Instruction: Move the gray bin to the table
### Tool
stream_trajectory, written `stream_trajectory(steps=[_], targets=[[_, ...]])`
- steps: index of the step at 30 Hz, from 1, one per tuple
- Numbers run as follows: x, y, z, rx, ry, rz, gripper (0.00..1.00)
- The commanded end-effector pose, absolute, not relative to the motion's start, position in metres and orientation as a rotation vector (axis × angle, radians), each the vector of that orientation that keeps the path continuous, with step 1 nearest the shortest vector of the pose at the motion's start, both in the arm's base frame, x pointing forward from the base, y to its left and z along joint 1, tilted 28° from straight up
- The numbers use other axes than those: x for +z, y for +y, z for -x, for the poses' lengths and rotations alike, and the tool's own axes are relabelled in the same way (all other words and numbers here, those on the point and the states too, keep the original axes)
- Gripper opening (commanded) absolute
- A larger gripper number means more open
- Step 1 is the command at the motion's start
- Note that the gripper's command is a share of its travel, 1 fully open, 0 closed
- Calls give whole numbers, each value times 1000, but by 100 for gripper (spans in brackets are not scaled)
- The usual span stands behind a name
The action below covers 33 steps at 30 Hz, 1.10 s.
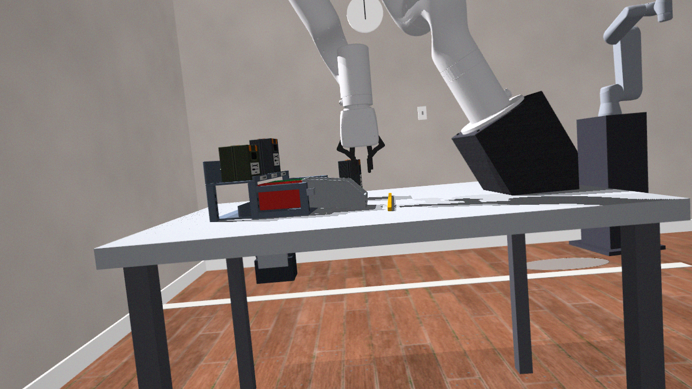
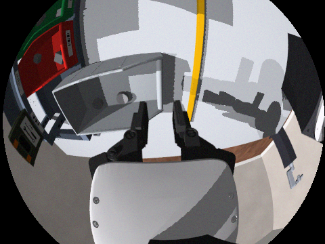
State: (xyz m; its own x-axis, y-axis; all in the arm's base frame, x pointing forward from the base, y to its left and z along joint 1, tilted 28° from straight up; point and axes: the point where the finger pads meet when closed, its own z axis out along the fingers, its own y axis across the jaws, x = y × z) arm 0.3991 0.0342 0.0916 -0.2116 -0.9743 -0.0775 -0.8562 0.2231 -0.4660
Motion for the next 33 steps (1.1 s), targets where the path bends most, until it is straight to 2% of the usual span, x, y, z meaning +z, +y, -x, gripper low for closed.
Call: stream_trajectory(steps=[1,4,16,21,33], targets=[[103,31,-410,-463,2149,1699,33],[120,26,-427,-463,2149,1699,33],[120,26,-427,-463,2149,1699,33],[148,18,-454,-463,2149,1699,33],[148,18,-454,-463,2149,1699,33]])
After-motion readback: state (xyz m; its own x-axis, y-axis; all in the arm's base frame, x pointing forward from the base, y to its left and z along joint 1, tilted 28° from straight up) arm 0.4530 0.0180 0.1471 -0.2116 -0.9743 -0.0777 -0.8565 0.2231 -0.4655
